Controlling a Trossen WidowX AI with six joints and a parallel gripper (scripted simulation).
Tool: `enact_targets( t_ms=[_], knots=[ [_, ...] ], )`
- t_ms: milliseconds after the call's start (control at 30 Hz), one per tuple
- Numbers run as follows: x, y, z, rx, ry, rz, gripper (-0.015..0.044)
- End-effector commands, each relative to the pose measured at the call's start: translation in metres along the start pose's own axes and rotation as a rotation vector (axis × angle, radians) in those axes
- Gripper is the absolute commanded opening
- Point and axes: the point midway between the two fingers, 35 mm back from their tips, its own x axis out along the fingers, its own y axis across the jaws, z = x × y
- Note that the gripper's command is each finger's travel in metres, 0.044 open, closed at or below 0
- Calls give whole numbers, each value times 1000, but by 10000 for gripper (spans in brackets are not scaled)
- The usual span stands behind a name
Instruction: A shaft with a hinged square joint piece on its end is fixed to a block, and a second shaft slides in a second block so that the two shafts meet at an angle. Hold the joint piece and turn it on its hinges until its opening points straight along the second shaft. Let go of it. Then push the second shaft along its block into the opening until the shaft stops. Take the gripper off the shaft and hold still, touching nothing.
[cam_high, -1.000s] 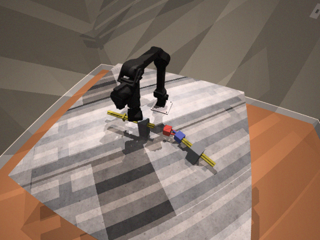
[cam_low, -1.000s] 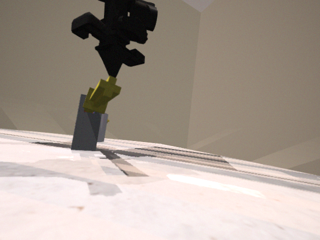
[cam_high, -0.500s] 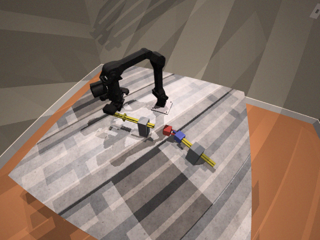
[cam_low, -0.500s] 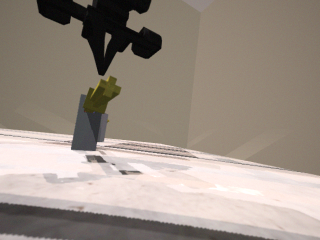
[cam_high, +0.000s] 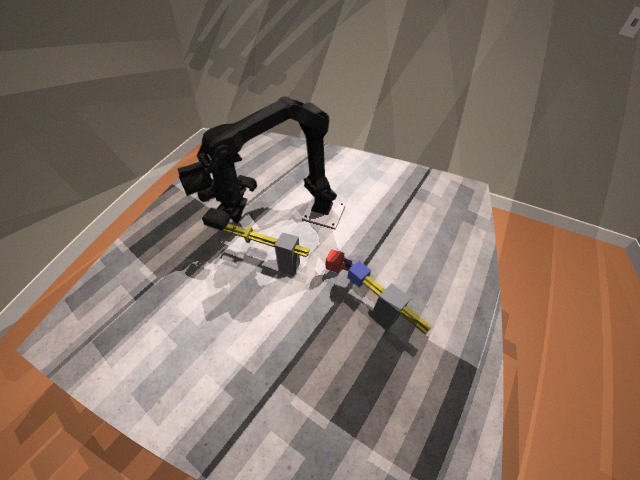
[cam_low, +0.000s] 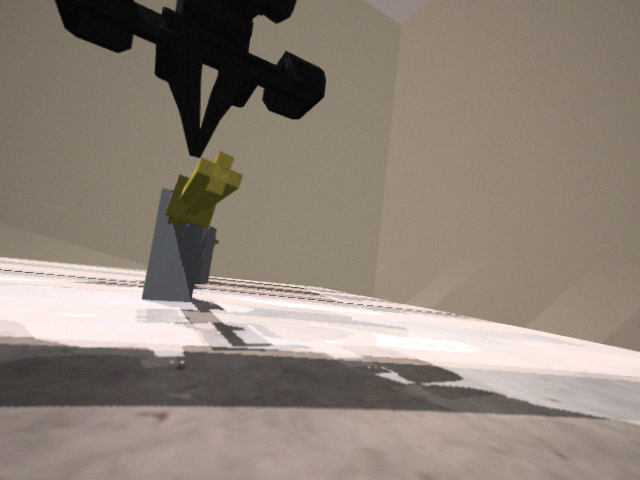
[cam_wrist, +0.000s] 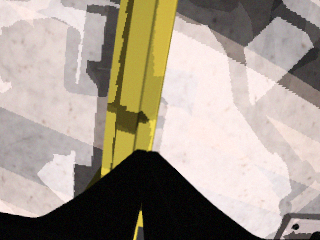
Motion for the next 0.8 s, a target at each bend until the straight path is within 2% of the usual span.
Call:
enact_targets(
  t_ms=[0, 567, 700, 767],
  knots=[
    [11, 0, 0, 9, 12, -8, 0],
    [29, -1, -1, 9, 12, -9, 0],
    [1, -1, 0, 8, 11, -8, 0],
    [-1, -1, 0, 9, 11, -9, 0]
  ],
)
